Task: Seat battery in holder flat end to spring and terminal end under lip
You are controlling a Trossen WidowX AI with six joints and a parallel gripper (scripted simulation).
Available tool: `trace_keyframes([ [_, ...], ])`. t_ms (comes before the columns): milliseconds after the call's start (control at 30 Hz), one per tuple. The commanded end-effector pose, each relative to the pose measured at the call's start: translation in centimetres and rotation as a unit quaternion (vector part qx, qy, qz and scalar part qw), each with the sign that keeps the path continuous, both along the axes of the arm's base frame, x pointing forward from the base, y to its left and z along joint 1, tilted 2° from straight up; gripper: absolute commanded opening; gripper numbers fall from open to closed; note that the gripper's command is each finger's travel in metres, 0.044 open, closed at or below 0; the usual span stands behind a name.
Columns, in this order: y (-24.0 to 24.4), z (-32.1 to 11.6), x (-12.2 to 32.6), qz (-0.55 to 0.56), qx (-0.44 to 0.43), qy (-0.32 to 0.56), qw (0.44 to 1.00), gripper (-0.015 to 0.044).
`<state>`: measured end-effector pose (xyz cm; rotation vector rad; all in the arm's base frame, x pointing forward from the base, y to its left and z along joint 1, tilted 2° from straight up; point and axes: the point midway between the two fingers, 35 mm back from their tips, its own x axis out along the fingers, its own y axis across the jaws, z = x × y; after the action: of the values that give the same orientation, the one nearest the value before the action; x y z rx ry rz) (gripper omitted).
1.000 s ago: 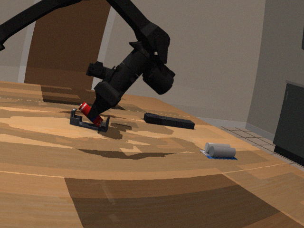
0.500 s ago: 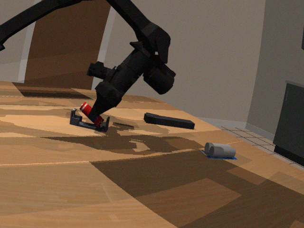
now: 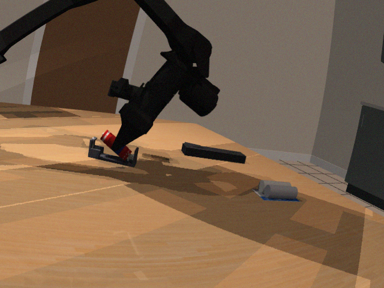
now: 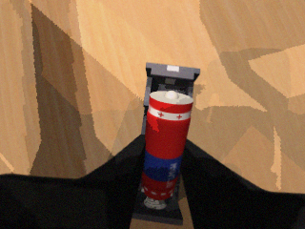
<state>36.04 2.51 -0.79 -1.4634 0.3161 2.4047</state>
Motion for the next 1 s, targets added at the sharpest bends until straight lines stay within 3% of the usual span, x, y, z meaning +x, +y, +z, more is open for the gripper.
trace_keyframes([
  [0,-0.2,-0.19,0.54,0.0,-0.01,-0.02,1.0,0.0083],
  [967,0.08,-0.67,0.27,0.002,-0.042,-0.079,0.996,0.0083],
])
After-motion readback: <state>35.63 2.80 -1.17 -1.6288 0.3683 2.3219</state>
